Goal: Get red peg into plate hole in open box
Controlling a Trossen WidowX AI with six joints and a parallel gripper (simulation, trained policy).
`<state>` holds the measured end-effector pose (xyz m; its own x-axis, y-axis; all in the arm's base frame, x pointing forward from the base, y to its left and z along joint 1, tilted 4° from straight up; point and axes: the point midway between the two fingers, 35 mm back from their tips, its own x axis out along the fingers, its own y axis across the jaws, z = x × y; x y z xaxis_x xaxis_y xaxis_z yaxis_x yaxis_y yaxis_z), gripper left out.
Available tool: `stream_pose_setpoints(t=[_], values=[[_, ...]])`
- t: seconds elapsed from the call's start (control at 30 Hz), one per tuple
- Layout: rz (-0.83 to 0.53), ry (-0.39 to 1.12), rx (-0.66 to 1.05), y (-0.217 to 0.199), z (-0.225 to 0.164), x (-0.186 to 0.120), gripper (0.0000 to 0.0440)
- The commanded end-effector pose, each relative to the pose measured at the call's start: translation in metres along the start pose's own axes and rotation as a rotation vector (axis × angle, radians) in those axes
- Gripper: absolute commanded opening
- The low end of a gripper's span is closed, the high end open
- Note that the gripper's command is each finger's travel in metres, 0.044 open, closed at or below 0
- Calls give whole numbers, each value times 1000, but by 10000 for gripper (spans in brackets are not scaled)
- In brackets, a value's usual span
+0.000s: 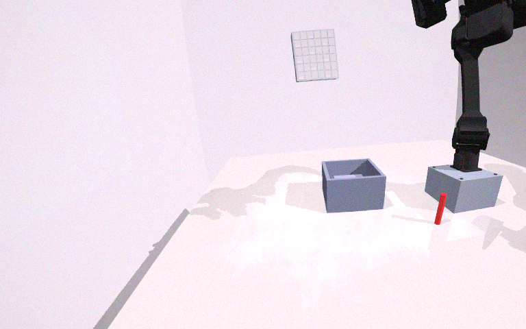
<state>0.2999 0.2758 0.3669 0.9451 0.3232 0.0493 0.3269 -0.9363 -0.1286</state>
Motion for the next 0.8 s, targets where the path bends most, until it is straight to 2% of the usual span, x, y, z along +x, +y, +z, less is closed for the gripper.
stream_pose_setpoints(t=[0.0, 0.17, 0.77], values=[[-1, 4, 35, 0, -4, -1, 411], [-7, -2, 209, -3, -12, -4, 440], [12, -96, 828, -10, -14, -12, 440]])
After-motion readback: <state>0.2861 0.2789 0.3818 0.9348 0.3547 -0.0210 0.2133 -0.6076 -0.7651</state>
